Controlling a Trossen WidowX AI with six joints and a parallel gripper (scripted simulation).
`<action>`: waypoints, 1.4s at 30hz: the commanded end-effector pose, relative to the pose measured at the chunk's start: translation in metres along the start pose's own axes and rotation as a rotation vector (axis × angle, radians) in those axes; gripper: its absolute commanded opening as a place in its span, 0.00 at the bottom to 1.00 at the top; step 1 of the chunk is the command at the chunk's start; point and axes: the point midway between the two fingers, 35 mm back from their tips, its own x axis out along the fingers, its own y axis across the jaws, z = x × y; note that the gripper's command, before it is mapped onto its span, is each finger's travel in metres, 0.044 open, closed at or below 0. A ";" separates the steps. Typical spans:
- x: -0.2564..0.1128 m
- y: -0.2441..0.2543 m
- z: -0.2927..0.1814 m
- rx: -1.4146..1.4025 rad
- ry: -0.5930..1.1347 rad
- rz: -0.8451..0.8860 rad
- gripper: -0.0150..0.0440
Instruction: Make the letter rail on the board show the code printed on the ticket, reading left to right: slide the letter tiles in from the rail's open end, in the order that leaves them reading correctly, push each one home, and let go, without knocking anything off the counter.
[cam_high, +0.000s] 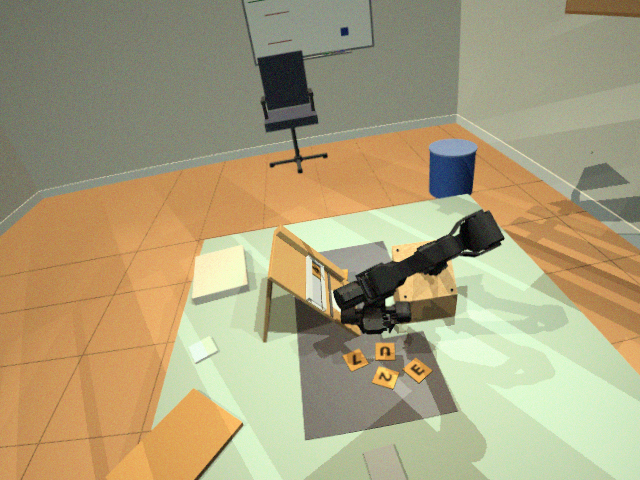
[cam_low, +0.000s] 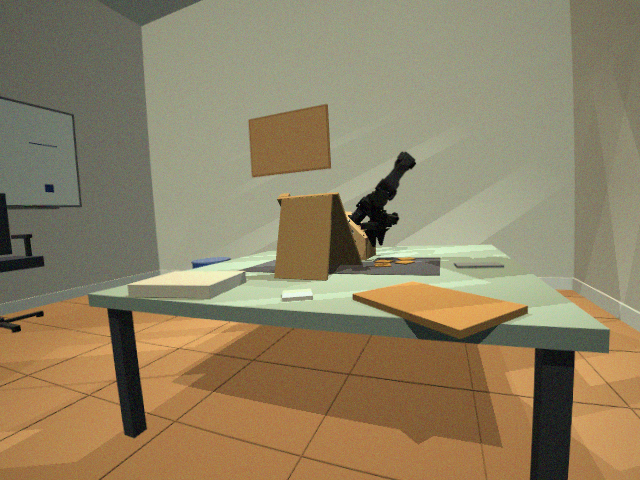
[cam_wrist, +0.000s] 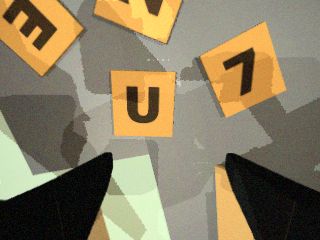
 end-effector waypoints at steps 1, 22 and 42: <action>0.014 0.022 0.015 0.026 -0.011 0.003 0.83; 0.047 0.022 0.018 0.027 -0.012 0.004 0.83; 0.055 0.022 0.018 0.027 -0.012 0.004 0.83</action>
